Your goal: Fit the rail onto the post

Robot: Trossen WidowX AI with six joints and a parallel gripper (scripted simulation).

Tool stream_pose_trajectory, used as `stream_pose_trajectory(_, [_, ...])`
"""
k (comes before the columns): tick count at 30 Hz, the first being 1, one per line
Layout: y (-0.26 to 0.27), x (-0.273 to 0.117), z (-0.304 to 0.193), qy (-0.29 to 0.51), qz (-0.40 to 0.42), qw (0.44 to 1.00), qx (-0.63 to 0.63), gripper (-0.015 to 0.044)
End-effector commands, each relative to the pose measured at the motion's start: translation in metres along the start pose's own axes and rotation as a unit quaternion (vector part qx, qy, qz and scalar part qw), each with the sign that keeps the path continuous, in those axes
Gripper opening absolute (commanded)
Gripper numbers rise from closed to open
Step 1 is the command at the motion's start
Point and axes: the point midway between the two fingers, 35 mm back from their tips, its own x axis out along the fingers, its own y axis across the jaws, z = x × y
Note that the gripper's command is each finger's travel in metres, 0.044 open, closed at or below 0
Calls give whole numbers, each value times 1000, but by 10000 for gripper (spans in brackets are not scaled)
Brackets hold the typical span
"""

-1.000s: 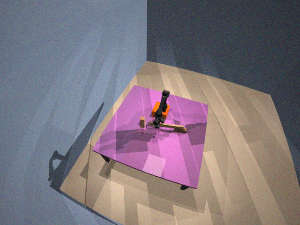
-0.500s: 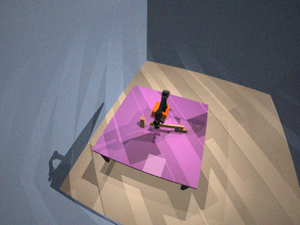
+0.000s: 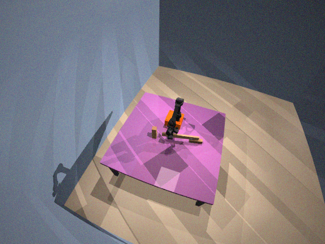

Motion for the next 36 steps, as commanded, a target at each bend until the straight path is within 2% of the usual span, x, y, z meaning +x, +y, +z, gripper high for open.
stream_pose_trajectory(1, [0, -2, 0, 0, -3, 1000, 0, 0])
stream_pose_trajectory(36, [1, -1, -1, 0, -3, 1000, 0, 0])
